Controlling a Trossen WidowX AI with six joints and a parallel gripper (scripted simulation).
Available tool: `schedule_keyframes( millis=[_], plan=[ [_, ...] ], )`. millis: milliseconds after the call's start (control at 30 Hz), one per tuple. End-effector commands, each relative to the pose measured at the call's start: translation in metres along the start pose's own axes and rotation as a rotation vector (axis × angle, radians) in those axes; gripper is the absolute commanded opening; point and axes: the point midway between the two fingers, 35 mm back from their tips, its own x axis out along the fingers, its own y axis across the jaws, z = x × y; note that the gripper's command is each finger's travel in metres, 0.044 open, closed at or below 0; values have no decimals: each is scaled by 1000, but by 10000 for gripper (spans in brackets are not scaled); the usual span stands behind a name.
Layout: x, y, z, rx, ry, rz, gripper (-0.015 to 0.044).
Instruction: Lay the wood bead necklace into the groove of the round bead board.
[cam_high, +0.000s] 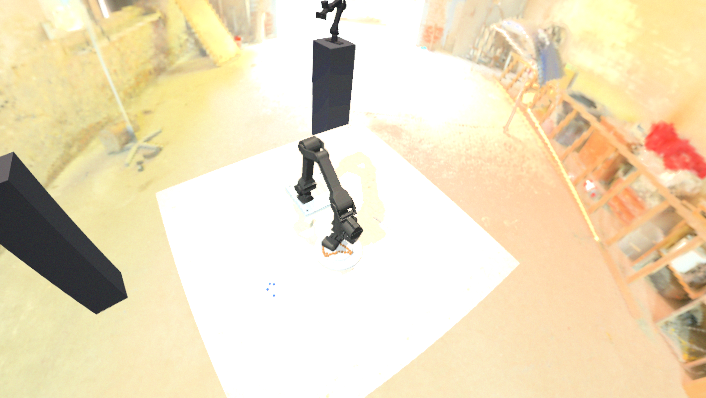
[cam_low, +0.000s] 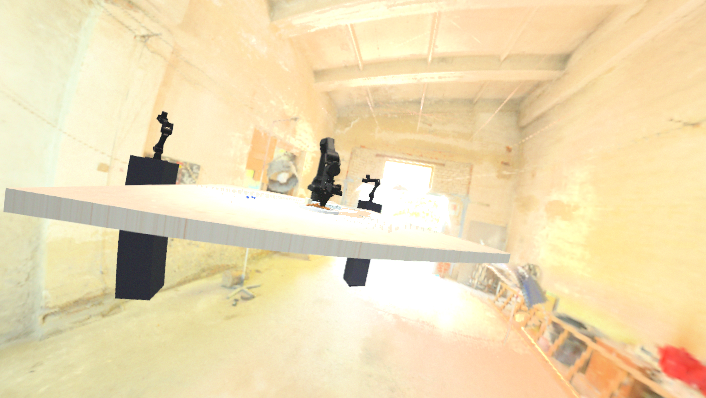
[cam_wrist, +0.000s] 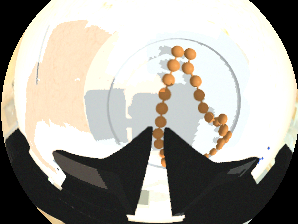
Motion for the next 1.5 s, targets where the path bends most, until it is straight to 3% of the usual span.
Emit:
schedule_keyframes(
  millis=[0, 800, 1467],
  plan=[
    [0, 0, 0, 0, 0, 0, 0],
    [-6, 0, -1, -6, 5, -3, 0],
    [-3, 43, 12, -5, 4, 0, 0]
  ],
)
